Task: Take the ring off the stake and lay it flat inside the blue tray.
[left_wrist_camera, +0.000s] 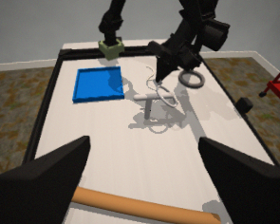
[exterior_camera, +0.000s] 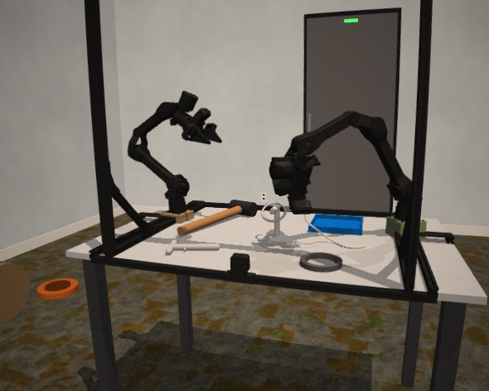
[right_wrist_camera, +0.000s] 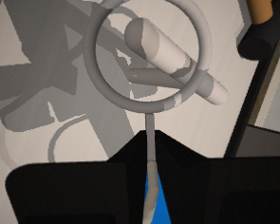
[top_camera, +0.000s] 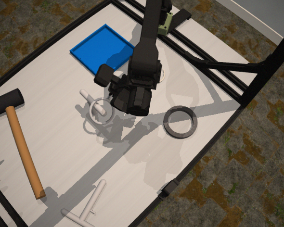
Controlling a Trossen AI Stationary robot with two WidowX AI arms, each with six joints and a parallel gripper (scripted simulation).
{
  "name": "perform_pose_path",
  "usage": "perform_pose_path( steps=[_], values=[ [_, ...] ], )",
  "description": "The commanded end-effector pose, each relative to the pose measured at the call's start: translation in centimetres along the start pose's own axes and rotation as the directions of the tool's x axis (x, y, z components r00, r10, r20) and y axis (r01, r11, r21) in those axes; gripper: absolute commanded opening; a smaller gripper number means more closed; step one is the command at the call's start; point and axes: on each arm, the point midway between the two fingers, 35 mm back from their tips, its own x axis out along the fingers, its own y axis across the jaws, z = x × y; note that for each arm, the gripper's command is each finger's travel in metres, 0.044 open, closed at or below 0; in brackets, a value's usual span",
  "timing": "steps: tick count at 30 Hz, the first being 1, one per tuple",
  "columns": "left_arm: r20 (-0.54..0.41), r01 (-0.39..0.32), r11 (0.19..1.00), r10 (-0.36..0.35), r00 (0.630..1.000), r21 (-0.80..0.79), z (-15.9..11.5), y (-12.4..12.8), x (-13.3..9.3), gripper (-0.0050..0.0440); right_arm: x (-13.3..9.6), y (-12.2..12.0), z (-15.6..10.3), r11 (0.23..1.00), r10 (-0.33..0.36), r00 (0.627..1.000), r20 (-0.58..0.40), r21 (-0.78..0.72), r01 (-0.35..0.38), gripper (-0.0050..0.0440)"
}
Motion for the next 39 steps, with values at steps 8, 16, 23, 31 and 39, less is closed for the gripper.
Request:
perform_pose_path(
  steps=[8, 16, 23, 31, 39],
  values=[
    [-0.002, 0.004, 1.000, -0.004, 1.000, 0.003, -0.04, -0.05, 0.00, 0.0400, -0.60, 0.01, 0.44, 1.000, 0.001, 1.000, 0.006, 0.009, -0.001, 0.0000],
    [-0.002, 0.004, 1.000, -0.004, 1.000, 0.003, -0.04, -0.05, 0.00, 0.0400, -0.72, 0.04, 0.49, 1.000, 0.001, 1.000, 0.006, 0.009, -0.001, 0.0000],
    [-0.002, 0.004, 1.000, -0.004, 1.000, 0.003, -0.04, -0.05, 0.00, 0.0400, -0.88, 0.29, 0.66, 1.000, 0.001, 1.000, 0.006, 0.009, -0.001, 0.0000],
    [-0.002, 0.004, 1.000, -0.004, 1.000, 0.003, -0.04, -0.05, 0.00, 0.0400, -1.04, 0.53, 0.82, 1.000, 0.001, 1.000, 0.006, 0.009, -0.001, 0.0000],
    [-0.002, 0.004, 1.000, -0.004, 1.000, 0.003, -0.04, -0.05, 0.00, 0.0400, -1.10, 0.63, 0.88, 1.000, 0.001, 1.000, 0.006, 0.009, -0.001, 0.0000]
  ],
)
